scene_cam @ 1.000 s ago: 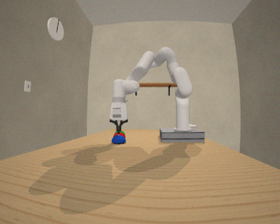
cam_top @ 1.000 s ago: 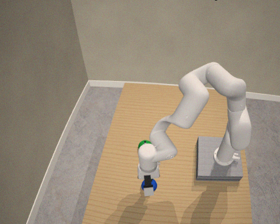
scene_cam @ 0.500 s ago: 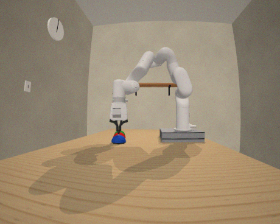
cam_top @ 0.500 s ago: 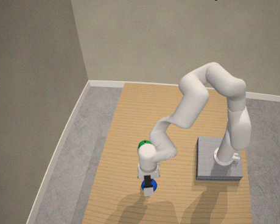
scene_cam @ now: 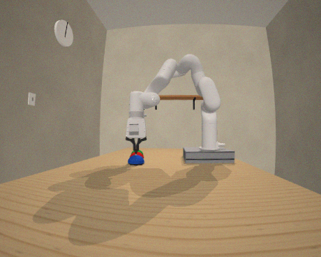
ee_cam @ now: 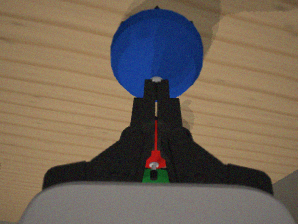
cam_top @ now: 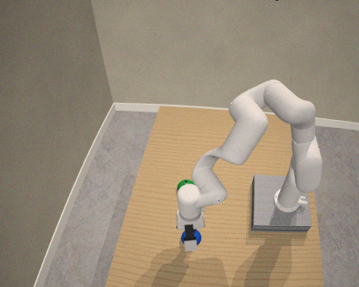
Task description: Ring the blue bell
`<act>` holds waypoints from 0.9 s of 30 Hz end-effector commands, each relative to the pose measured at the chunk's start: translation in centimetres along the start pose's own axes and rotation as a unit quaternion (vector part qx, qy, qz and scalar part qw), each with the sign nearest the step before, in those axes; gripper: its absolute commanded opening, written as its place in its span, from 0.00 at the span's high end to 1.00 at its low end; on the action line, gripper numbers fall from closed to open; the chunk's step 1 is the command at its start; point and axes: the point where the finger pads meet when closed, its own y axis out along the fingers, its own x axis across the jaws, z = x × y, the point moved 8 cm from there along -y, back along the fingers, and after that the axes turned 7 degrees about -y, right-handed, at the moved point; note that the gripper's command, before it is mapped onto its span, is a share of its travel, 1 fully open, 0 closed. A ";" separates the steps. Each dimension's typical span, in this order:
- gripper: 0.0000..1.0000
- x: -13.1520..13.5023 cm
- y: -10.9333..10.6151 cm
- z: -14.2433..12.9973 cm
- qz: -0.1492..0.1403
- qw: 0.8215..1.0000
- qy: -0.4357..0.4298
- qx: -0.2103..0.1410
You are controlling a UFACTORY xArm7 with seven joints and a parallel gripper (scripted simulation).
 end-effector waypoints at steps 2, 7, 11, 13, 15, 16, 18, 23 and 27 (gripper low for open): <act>1.00 0.0 0.0 0.0 0.000 1.000 0.000 0.000; 1.00 0.0 0.0 0.0 0.000 1.000 0.000 0.000; 1.00 0.0 0.0 0.0 0.000 1.000 0.000 0.000; 1.00 0.0 -0.1 0.0 0.000 1.000 0.000 0.000; 1.00 0.0 -0.1 0.0 0.000 1.000 0.000 0.000; 1.00 0.0 -0.1 0.0 0.000 1.000 0.000 0.000; 1.00 0.0 -0.1 0.0 0.000 1.000 0.000 0.000; 1.00 0.0 -0.2 0.0 0.000 1.000 0.000 0.000; 1.00 0.0 -0.3 0.0 0.000 1.000 0.000 0.000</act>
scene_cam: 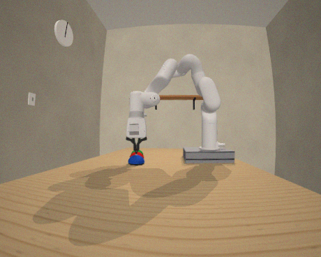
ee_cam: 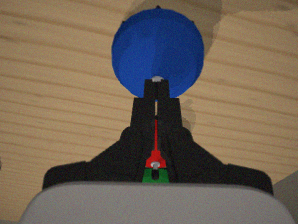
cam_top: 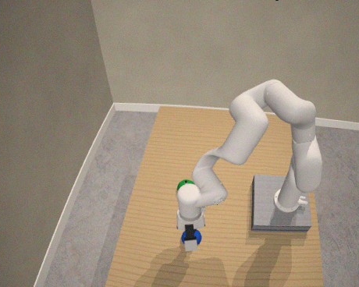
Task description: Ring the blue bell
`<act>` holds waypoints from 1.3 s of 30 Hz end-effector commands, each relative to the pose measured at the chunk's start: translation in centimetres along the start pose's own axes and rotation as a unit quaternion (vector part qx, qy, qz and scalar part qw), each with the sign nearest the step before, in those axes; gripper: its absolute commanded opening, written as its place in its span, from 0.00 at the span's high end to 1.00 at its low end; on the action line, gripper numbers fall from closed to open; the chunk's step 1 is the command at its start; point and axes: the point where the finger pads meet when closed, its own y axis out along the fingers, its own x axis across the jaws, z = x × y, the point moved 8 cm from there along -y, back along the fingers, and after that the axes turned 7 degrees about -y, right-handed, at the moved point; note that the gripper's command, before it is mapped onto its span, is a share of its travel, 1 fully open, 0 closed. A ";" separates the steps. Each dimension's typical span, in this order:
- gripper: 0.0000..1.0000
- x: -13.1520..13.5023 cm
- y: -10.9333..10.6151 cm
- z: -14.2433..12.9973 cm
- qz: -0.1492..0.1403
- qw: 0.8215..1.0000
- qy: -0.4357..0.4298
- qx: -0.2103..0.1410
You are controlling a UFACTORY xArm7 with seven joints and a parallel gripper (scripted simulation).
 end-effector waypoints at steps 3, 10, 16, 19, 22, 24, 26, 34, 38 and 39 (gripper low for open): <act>1.00 0.1 -0.3 0.0 -0.002 1.000 0.000 0.000; 1.00 0.1 -0.4 0.0 -0.002 1.000 0.000 0.000; 1.00 0.1 -0.5 0.0 -0.002 1.000 0.000 0.000; 1.00 0.1 -0.6 0.0 -0.002 1.000 0.000 0.000; 1.00 0.1 -0.6 0.0 -0.002 1.000 0.000 0.000; 1.00 0.1 -0.6 0.0 -0.002 1.000 0.000 0.000; 1.00 0.1 -0.6 0.0 -0.002 1.000 0.000 0.000; 1.00 0.1 -0.6 0.0 -0.002 1.000 0.000 0.000; 1.00 0.1 -0.6 0.0 -0.002 1.000 0.000 0.000; 1.00 0.1 -0.6 0.0 -0.002 1.000 0.000 0.000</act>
